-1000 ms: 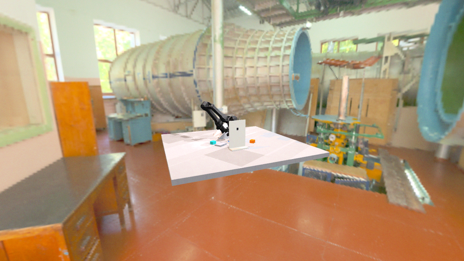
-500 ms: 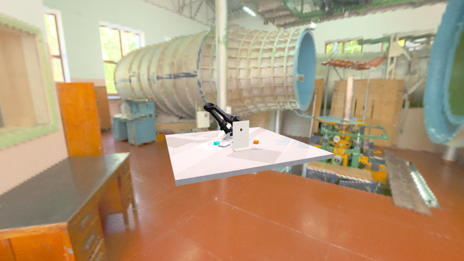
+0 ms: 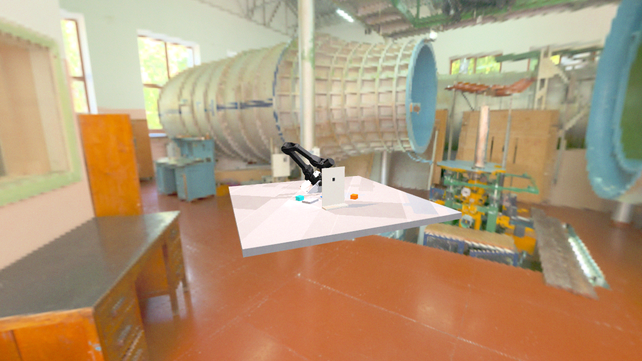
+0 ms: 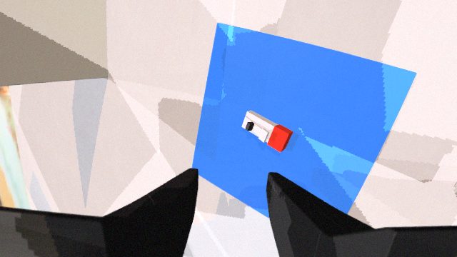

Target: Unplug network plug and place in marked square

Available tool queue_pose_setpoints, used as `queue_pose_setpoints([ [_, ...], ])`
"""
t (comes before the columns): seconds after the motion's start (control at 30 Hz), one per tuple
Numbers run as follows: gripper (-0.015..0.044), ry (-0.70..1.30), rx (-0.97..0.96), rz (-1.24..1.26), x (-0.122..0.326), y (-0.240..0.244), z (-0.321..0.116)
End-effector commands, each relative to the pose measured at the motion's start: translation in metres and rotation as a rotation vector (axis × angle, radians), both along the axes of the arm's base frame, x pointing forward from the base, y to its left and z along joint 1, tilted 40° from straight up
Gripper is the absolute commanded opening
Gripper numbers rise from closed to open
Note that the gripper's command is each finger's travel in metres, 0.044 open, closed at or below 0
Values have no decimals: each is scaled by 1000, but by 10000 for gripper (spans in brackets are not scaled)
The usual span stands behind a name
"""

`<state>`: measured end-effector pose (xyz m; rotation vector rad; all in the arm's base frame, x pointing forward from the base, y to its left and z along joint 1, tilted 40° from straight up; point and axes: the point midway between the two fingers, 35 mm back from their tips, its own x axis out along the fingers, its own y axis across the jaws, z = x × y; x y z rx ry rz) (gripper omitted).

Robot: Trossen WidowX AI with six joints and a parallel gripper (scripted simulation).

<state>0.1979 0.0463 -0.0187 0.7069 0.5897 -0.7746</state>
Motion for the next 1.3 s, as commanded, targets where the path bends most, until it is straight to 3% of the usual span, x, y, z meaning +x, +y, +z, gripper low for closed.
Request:
queue_pose_setpoints([
  [0.0, 156, -8, 6, -3, 2, 4, 4],
  [1.27, 156, -9, 4, -2, -4, 32, 41],
])
